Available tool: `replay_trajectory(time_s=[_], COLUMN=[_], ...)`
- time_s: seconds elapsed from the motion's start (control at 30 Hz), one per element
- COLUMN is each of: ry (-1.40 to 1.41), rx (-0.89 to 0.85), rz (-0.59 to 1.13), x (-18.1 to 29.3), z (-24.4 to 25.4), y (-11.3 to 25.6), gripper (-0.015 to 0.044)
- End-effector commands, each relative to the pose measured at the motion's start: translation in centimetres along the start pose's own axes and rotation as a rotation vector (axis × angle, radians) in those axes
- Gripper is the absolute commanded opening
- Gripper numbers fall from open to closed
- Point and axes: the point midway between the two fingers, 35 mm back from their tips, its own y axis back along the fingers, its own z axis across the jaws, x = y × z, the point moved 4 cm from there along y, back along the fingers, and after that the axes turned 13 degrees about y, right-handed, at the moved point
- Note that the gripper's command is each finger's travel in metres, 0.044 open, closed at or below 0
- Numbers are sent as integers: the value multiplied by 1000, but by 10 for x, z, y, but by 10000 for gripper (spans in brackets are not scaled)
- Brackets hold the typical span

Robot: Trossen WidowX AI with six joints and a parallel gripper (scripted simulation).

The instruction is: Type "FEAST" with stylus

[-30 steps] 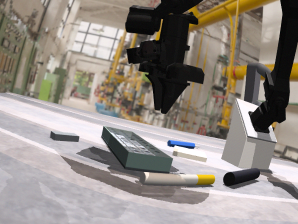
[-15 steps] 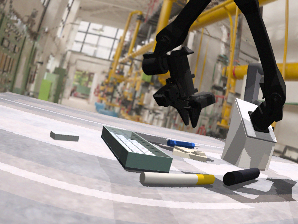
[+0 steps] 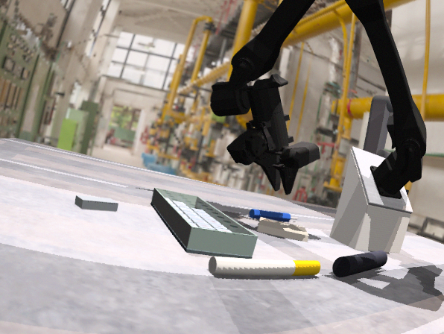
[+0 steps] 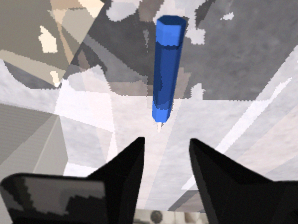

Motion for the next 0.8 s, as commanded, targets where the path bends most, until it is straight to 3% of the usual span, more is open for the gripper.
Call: replay_trajectory(time_s=[0.0, 0.77], ry=[-3, -3], rx=[-3, -3], rz=[-3, -3], x=[-1, -11], z=[0, -1], y=[-3, -21], gripper=[150, 150])
